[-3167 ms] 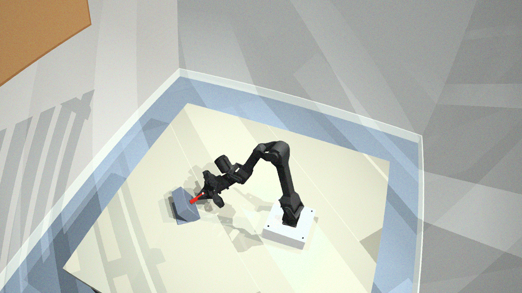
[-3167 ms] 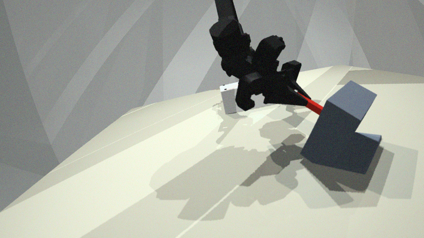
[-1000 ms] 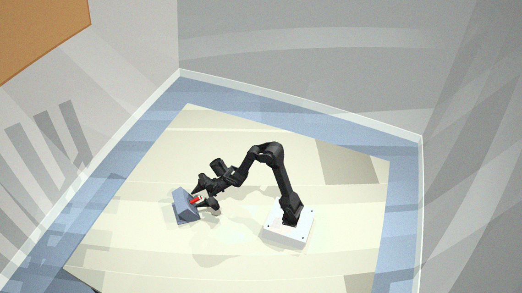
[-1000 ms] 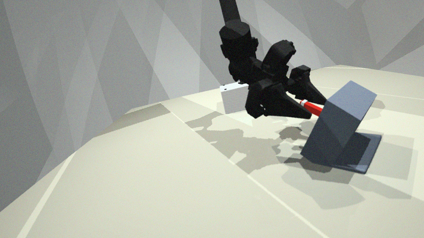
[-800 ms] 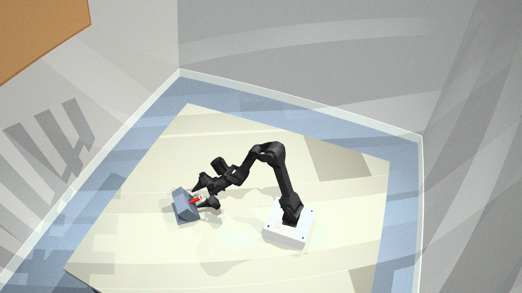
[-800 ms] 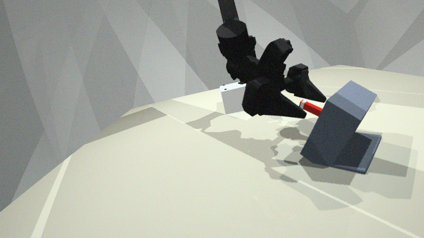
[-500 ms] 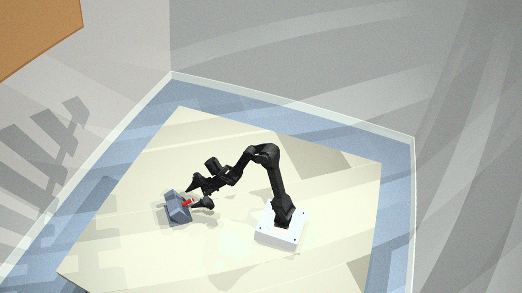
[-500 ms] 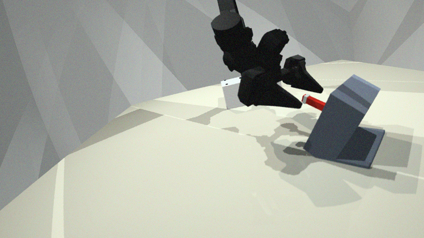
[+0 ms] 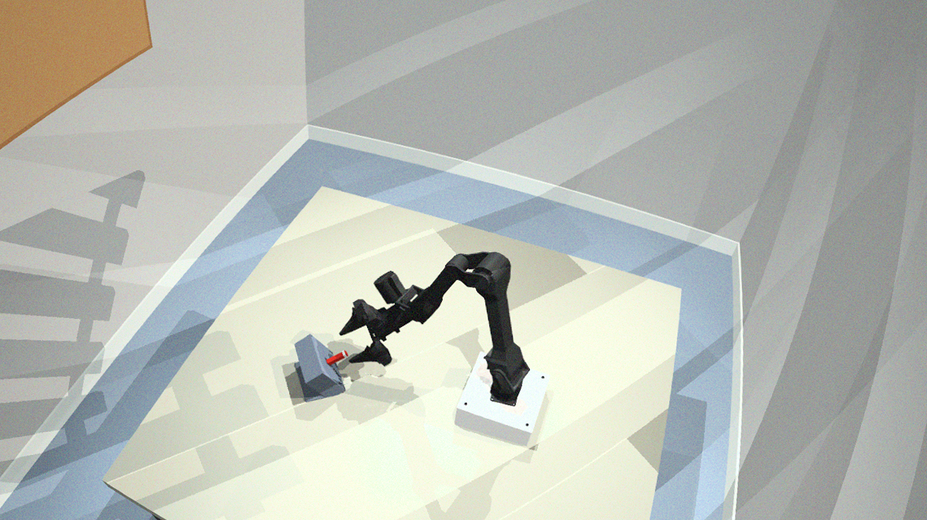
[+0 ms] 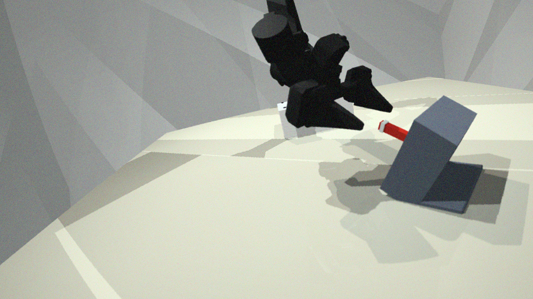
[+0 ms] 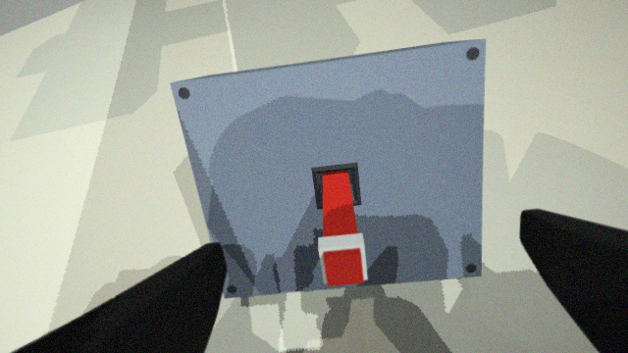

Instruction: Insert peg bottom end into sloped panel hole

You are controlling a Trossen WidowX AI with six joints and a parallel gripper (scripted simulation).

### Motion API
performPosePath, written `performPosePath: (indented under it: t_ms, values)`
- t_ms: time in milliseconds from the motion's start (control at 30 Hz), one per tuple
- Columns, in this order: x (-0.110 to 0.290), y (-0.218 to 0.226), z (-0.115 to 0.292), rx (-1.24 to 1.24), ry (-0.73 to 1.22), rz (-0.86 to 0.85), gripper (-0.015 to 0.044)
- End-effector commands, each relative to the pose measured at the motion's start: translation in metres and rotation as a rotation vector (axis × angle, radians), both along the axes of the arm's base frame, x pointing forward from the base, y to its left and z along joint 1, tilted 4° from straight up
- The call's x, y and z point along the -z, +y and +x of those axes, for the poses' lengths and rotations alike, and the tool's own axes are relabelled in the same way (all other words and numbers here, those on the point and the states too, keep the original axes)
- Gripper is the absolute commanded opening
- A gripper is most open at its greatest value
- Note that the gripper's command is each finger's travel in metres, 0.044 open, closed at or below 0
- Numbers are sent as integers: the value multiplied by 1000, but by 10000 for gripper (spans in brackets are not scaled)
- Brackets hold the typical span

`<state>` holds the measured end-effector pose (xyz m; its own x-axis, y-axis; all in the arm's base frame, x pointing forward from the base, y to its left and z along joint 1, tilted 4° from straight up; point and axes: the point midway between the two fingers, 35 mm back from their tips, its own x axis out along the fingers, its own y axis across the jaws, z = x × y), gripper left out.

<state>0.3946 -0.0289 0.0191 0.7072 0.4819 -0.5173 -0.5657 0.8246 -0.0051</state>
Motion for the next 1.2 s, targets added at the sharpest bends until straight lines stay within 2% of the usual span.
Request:
performPosePath:
  t_ms: [0, 1167]
  values:
    - [-2, -2, -5, -3, 4, 2, 440]
    - [-30, -30, -37, 2, 6, 4, 440]
